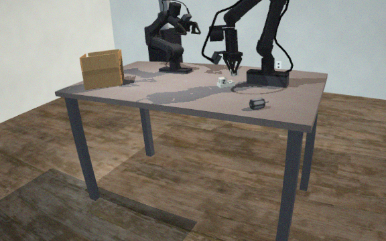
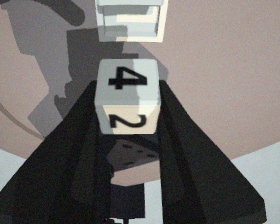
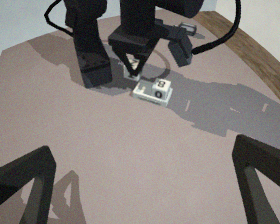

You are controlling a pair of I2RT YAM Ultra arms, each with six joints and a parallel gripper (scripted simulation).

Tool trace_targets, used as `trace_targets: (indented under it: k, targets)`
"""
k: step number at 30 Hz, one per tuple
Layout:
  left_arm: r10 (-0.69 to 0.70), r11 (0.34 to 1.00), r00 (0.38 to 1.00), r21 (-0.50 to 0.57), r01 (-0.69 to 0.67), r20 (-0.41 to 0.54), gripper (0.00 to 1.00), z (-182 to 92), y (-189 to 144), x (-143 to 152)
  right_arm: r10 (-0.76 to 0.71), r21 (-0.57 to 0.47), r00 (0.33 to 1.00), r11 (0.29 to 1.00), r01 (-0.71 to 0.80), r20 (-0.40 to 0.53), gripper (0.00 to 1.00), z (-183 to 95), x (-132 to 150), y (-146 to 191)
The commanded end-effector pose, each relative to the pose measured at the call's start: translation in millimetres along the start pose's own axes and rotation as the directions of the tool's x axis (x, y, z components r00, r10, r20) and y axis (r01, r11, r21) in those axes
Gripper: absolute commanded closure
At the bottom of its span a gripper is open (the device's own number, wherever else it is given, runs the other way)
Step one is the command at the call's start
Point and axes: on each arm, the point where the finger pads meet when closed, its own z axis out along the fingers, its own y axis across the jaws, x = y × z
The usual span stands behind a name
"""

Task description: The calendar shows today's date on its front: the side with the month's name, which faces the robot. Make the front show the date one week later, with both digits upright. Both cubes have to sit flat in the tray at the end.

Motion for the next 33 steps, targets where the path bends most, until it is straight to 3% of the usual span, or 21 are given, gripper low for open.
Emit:
trace_targets:
  k: [1,10,17,22,33]
  targets:
    - [0.002,1.000,1.000,0.013,-0.003,0.028,0.74,7.2,-1.8,-10.4,0.001,0.002,1.000,1.000,-0.001,0.004,0.00,-5.0,-1.7,0.3]
    - [0.001,1.000,1.000,0.008,-0.001,0.013,0.74,6.6,-0.4,-7.4,0.001,0.002,1.000,1.000,-0.001,0.004,0.00,-5.0,-1.7,0.3]
    - [0.010,1.000,0.999,0.019,-0.011,0.049,0.74,11.6,-5.6,-40.6,0.001,0.002,1.000,1.000,-0.001,0.004,0.00,-5.0,-1.7,0.3]
    - [-0.007,1.000,1.000,0.010,0.007,0.018,0.74,14.5,-3.1,-38.7,0.001,0.002,1.000,1.000,-0.001,0.004,0.00,-5.0,-1.7,0.3]
    - [0.004,0.999,0.998,0.031,-0.006,0.055,0.74,10.4,-6.9,-45.1,0.001,0.002,1.000,1.000,-0.001,0.004,0.00,-5.0,-1.7,0.3]
